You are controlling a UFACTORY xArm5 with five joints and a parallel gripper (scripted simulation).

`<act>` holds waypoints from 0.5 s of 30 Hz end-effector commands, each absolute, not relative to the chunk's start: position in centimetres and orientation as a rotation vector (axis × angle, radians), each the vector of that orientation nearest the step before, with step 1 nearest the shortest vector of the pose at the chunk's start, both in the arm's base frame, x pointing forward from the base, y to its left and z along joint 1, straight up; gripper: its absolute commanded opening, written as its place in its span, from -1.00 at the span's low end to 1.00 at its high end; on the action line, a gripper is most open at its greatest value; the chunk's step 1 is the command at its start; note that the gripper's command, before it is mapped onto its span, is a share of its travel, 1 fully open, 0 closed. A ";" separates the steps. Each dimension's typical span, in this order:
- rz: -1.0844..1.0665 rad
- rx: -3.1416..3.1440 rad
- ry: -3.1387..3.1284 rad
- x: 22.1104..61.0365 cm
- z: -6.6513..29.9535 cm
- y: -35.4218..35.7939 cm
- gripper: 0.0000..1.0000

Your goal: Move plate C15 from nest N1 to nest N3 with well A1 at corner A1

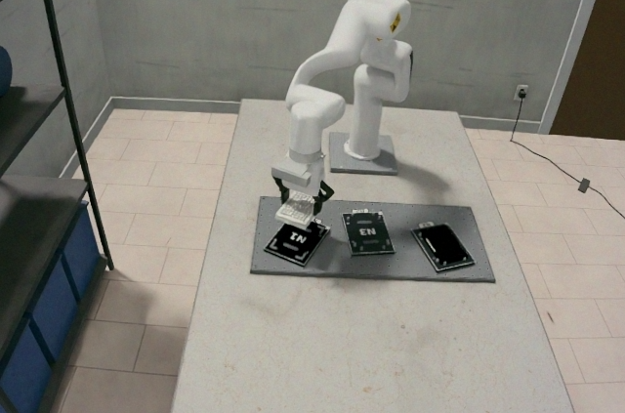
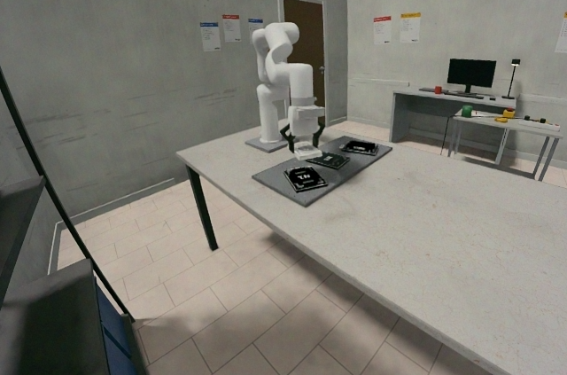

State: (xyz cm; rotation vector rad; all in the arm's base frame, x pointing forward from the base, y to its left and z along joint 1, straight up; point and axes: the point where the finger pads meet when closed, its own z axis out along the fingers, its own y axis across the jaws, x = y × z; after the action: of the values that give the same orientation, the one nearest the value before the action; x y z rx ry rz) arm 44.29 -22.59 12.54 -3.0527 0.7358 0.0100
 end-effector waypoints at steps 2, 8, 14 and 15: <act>0.000 -3.101 0.461 44.0 12.7 -20.0 -1.00; -0.001 -3.125 0.254 43.7 12.8 -18.0 -1.00; -0.002 -3.135 -0.060 43.3 12.8 -15.0 -1.00; -0.002 -3.133 -0.112 43.2 12.8 -14.5 -1.00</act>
State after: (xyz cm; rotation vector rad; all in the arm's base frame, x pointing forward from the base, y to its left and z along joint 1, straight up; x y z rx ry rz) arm 43.49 -17.08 12.54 -3.1339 0.1601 0.0167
